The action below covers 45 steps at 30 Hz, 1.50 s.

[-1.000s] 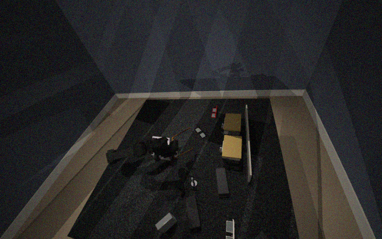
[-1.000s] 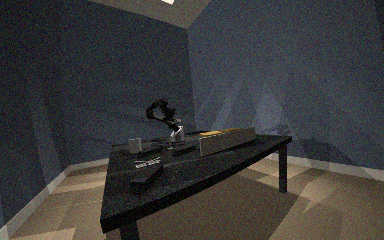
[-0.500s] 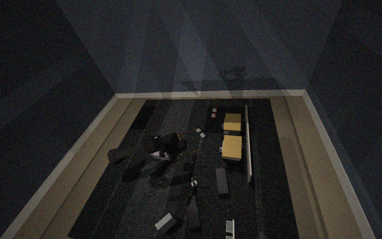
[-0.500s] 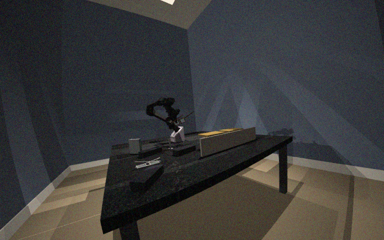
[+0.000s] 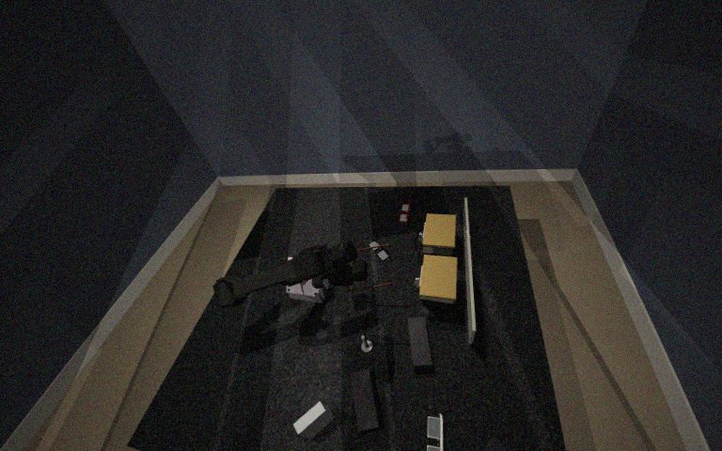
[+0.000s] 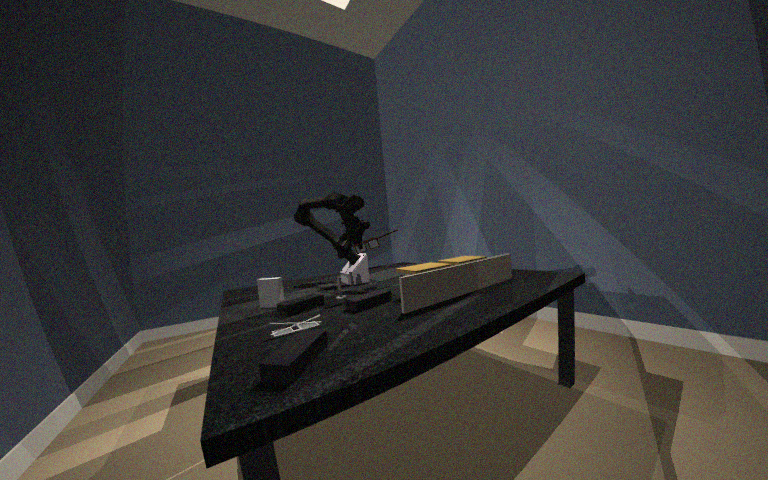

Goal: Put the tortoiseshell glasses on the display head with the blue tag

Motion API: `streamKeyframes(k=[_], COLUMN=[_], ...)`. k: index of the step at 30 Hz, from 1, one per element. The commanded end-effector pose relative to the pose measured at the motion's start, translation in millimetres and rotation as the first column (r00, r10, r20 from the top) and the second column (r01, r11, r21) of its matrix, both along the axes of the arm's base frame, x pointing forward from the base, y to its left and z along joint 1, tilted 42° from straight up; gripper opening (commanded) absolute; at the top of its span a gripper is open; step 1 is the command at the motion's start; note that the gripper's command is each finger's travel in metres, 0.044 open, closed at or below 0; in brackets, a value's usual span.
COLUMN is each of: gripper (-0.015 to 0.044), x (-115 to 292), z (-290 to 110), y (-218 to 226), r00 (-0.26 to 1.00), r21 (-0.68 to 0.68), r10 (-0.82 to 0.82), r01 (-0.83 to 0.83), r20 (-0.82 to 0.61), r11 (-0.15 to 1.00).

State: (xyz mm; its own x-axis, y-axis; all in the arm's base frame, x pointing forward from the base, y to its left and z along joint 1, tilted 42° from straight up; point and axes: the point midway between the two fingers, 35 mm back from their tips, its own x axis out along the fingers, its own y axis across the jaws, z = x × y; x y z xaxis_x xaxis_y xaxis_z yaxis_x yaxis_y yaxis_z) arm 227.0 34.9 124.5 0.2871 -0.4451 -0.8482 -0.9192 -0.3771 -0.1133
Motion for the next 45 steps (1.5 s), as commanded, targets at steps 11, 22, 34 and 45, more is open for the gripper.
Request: streamKeyframes(k=[11, 22, 34, 45], gripper=[0.0, 0.0, 0.0, 0.0], x=[18.6, 28.4, 33.5, 33.7], z=[-33.0, -65.1, -101.7, -109.5], y=[13.7, 22.8, 29.6, 22.8], r00=[0.992, 0.977, 0.956, 0.972], r21=[-0.064, -0.128, -0.2, -0.187], r10=[-0.123, -0.212, -0.293, -0.231], r01=[0.121, 0.206, 0.283, 0.236], r20=[-0.028, -0.035, -0.024, 0.05], r11=[0.991, 0.97, 0.938, 0.954])
